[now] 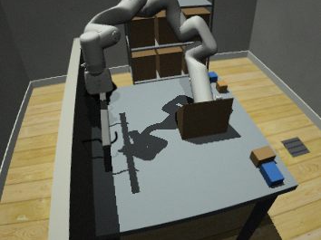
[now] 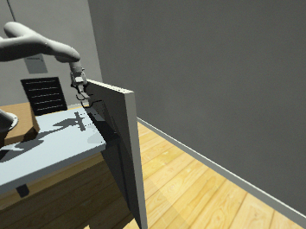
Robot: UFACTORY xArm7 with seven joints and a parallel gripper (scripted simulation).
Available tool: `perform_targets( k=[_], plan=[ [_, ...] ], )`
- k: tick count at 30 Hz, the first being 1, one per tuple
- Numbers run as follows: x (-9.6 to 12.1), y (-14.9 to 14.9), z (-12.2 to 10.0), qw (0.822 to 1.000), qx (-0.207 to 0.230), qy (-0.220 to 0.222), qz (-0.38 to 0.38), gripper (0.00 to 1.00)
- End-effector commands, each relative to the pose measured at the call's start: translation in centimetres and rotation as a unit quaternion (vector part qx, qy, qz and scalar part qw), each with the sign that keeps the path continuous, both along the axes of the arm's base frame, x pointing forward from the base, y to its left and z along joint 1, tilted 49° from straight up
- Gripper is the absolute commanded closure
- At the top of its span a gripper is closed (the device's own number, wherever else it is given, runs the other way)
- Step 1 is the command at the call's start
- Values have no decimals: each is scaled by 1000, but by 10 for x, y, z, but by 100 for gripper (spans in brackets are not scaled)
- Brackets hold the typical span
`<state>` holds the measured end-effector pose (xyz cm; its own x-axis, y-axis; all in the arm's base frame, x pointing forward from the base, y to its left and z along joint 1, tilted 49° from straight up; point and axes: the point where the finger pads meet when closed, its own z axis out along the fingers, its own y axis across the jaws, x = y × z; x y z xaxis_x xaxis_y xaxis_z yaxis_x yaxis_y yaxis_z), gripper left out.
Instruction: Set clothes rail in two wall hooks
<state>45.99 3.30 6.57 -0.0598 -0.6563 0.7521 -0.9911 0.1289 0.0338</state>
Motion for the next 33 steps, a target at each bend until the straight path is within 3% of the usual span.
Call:
perform_targets(
  k=[1, 33],
  plan=[
    [0, -4, -5, 1000, 1, -2, 2, 100],
    [-5, -37, -34, 1000, 1, -2, 2, 100]
  ],
)
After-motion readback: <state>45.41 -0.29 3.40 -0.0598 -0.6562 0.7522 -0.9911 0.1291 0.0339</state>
